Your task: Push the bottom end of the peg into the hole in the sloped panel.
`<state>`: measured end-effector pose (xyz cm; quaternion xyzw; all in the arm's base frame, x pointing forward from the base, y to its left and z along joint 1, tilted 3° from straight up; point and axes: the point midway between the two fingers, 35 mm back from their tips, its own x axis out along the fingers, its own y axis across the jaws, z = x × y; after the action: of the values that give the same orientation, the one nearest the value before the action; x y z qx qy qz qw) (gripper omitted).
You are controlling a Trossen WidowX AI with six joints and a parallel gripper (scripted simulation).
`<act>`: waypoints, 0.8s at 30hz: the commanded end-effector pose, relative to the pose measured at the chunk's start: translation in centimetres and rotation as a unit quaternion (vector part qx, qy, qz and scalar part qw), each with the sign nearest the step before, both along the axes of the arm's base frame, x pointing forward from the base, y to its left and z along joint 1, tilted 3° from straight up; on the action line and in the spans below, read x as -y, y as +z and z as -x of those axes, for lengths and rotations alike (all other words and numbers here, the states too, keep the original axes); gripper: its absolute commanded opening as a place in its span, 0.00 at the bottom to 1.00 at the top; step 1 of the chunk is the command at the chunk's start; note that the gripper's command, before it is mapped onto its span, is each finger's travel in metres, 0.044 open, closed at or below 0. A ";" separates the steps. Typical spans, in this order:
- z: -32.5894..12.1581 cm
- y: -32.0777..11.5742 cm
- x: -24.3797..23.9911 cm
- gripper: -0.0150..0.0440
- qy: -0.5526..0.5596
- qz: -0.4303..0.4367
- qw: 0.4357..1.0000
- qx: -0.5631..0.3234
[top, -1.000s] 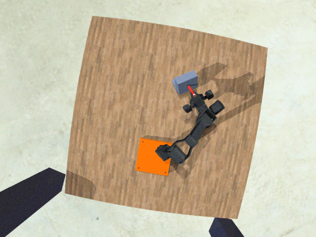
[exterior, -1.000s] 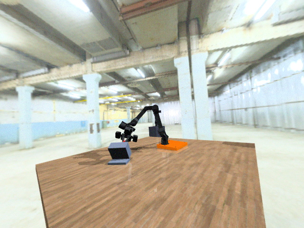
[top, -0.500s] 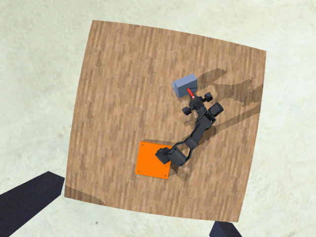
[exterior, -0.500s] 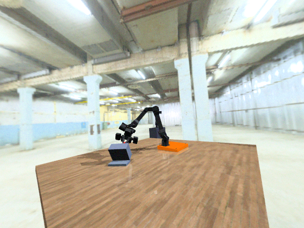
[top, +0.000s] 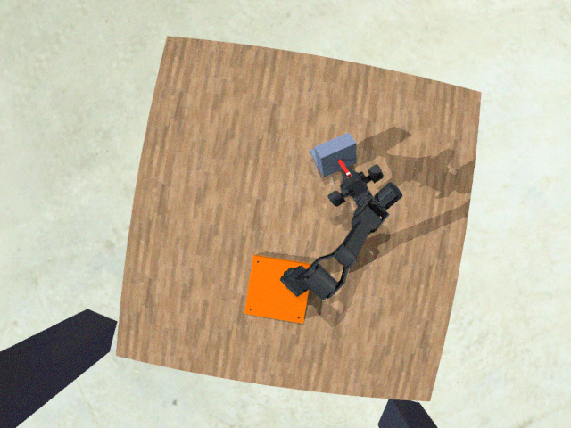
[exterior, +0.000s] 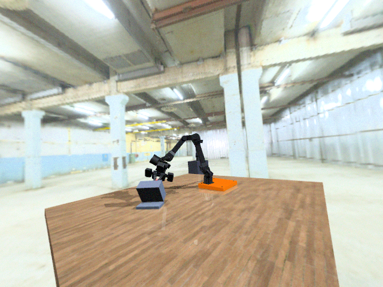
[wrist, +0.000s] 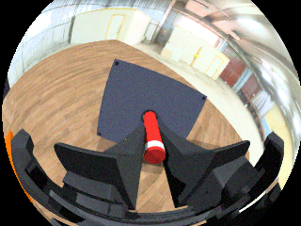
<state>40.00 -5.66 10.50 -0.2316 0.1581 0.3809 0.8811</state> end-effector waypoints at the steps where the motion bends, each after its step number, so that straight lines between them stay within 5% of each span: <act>1: -0.2 -0.3 -0.2 0.25 -0.001 -0.003 1.000 -0.003; 24: -1.0 -0.8 -1.0 0.25 -0.001 -0.003 1.000 -0.003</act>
<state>40.89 -4.78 9.92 -0.2314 0.1577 0.3806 0.8813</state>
